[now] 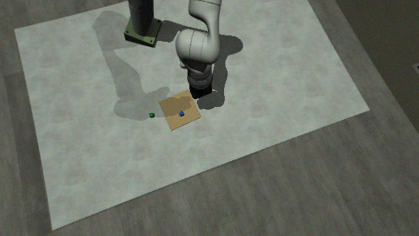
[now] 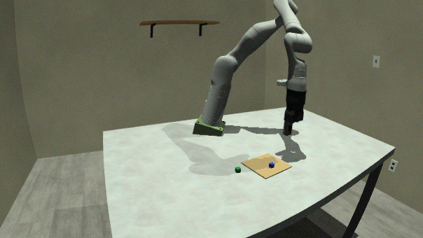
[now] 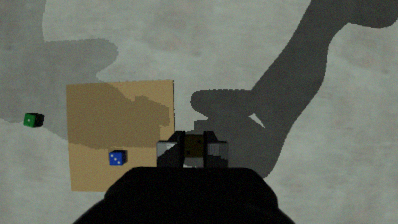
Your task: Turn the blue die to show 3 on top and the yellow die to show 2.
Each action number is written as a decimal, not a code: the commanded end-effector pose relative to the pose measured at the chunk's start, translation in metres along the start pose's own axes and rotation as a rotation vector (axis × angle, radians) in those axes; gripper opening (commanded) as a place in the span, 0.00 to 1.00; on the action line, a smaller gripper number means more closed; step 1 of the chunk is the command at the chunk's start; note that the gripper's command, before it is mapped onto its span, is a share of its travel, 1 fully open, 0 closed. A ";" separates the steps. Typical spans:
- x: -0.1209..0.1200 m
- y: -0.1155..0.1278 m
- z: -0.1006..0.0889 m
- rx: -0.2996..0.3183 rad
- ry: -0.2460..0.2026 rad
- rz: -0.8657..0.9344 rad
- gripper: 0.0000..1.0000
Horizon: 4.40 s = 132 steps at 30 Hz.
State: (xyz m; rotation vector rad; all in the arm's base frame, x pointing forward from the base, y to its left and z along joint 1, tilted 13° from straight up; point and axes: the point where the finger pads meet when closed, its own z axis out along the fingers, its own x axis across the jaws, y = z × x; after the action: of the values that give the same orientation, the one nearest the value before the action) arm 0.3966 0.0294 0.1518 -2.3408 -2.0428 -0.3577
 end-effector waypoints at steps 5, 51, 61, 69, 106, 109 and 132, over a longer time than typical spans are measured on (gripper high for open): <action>-0.054 -0.005 -0.003 -0.004 -0.001 0.011 0.34; -0.096 -0.015 0.057 -0.006 0.001 -0.019 0.34; -0.096 -0.015 0.087 -0.006 0.001 -0.019 0.34; -0.096 -0.015 0.091 -0.006 0.001 -0.019 0.34; -0.096 -0.015 0.091 -0.006 0.001 -0.019 0.34; -0.096 -0.015 0.091 -0.006 0.001 -0.019 0.34; -0.096 -0.015 0.095 -0.006 0.001 -0.019 0.34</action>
State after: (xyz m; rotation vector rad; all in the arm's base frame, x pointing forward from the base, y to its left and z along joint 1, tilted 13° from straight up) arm 0.3855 -0.0469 0.0394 -2.3247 -2.0680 -0.3644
